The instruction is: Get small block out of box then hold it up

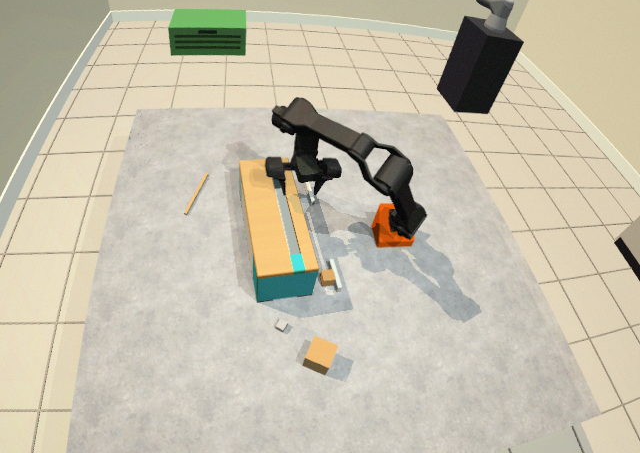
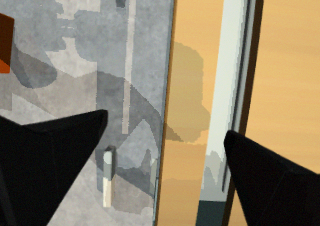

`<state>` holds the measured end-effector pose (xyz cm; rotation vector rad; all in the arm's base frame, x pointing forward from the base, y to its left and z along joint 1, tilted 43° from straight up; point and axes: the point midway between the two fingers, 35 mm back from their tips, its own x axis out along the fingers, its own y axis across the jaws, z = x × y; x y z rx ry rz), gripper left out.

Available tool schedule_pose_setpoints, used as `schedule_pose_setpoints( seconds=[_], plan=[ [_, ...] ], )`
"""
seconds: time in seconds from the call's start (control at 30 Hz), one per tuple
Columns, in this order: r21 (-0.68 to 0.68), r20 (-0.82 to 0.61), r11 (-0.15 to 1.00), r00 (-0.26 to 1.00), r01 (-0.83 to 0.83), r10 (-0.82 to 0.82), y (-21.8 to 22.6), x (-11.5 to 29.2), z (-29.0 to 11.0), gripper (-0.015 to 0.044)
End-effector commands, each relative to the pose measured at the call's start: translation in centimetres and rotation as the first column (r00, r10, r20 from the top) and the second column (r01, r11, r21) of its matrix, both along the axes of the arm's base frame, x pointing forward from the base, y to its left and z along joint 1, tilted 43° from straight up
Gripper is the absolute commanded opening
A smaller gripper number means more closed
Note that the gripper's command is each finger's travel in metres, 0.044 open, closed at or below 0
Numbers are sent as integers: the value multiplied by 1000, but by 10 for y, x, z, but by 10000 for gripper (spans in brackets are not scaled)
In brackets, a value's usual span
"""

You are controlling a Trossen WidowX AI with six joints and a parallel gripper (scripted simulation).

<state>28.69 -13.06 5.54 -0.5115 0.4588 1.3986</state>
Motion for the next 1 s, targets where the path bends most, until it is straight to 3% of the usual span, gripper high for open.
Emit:
schedule_pose_setpoints(
  seconds=[0.0, 0.07, 0.23, 0.47, 0.97],
  plan=[
    [-51, -33, 996, 997, 72, -74, -6, 5, 7, 321],
    [-52, -155, 982, 970, 182, -188, -3, 5, 15, 285],
    [-98, -438, 892, 786, 441, -437, 9, 5, 33, 285],
    [-262, -722, 653, 304, 711, -621, 26, 1, 56, 285],
    [-515, -804, 328, -314, 792, -505, 50, -7, 84, 285]
  ],
)
